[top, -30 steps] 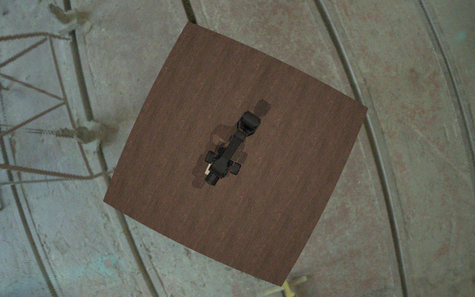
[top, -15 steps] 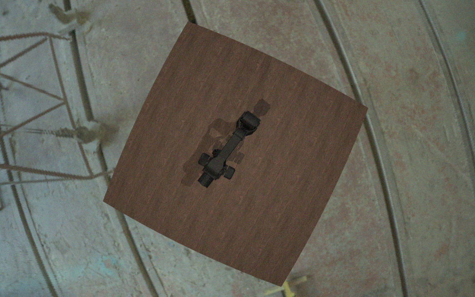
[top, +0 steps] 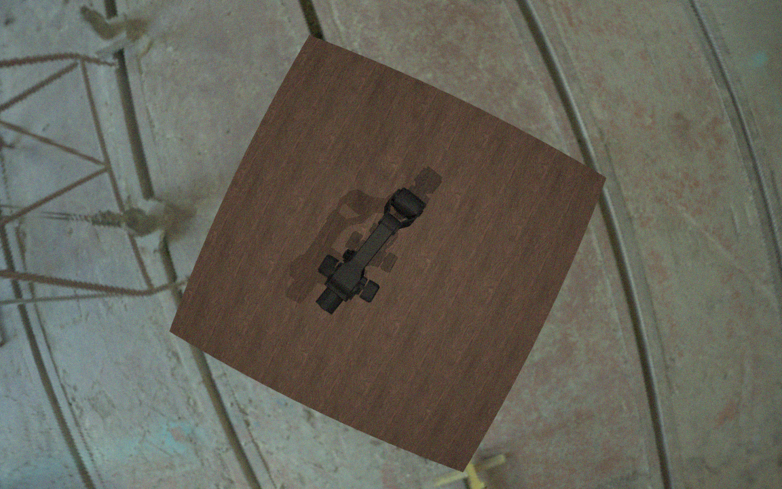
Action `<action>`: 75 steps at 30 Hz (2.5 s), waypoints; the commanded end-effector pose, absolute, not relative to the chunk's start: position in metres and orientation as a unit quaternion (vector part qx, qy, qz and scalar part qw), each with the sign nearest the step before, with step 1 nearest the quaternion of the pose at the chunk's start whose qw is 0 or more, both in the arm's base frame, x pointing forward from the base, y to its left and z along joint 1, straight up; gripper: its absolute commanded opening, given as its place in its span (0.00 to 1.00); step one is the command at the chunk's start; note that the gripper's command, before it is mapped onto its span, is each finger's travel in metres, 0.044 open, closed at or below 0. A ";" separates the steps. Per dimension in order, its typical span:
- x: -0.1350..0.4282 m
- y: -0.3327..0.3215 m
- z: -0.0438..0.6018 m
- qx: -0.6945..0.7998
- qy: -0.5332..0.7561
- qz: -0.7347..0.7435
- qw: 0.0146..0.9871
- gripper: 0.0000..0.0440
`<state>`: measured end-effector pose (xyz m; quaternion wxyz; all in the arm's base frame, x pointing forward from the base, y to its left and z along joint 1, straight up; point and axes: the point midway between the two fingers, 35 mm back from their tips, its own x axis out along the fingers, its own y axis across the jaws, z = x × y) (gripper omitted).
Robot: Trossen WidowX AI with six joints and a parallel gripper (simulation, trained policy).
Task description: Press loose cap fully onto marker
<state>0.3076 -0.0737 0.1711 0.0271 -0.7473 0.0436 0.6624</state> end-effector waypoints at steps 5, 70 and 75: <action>0.316 -0.074 0.169 -0.739 0.046 0.670 0.041 0.09; 0.317 -0.079 0.154 -0.684 0.017 0.729 -0.023 1.00; 0.317 -0.079 0.168 -0.684 0.003 0.729 -0.036 0.93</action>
